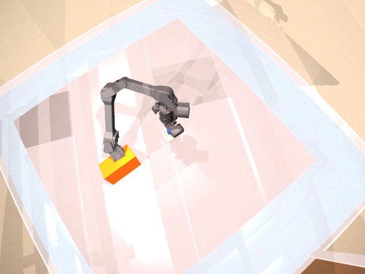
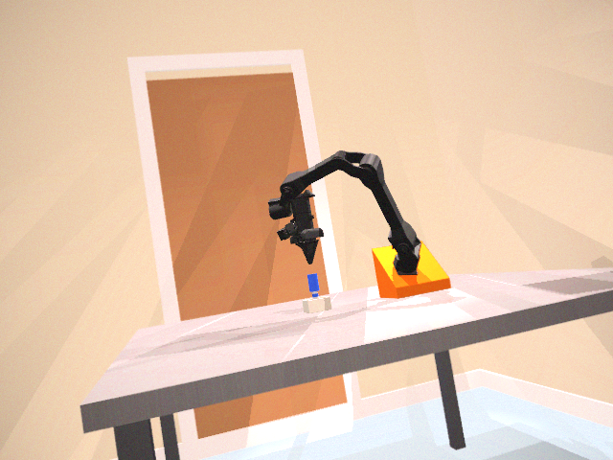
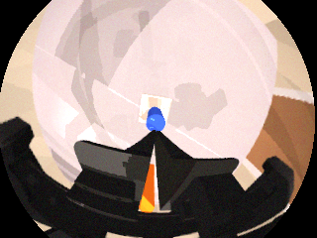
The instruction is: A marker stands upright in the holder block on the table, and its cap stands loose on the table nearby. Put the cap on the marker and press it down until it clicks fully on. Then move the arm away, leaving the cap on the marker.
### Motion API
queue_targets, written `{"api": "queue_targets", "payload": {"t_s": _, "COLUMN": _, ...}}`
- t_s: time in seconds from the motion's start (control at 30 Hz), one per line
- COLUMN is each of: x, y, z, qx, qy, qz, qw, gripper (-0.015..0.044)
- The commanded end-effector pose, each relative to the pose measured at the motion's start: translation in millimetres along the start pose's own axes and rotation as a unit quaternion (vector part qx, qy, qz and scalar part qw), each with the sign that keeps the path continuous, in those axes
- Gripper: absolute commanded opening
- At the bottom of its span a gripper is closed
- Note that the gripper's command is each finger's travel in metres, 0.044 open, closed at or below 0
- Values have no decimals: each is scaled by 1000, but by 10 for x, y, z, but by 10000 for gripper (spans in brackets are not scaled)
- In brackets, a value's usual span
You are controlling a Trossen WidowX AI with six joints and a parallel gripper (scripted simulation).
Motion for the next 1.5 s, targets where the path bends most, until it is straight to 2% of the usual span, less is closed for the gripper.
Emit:
{"api": "queue_targets", "payload": {"t_s": 0.0, "x": -2, "y": -12, "z": -4, "qx": 0, "qy": 6, "qz": 0, "qw": 1000, "gripper": 0}}
{"api": "queue_targets", "payload": {"t_s": 1.0, "x": -3, "y": -407, "z": -2, "qx": 0, "qy": 6, "qz": 0, "qw": 1000, "gripper": 0}}
{"api": "queue_targets", "payload": {"t_s": 1.47, "x": -8, "y": -350, "z": -24, "qx": 3, "qy": 7, "qz": -7, "qw": 1000, "gripper": 0}}
Point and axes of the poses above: the point midway between the two fingers, 35 mm back from their tips, its own y axis back along the fingers, its own z axis across the jaws, x = y × z, the point moved 1 cm from there along y, back along the fingers, and after that the axes turned 7 degrees about -y, right-handed, at the moved point
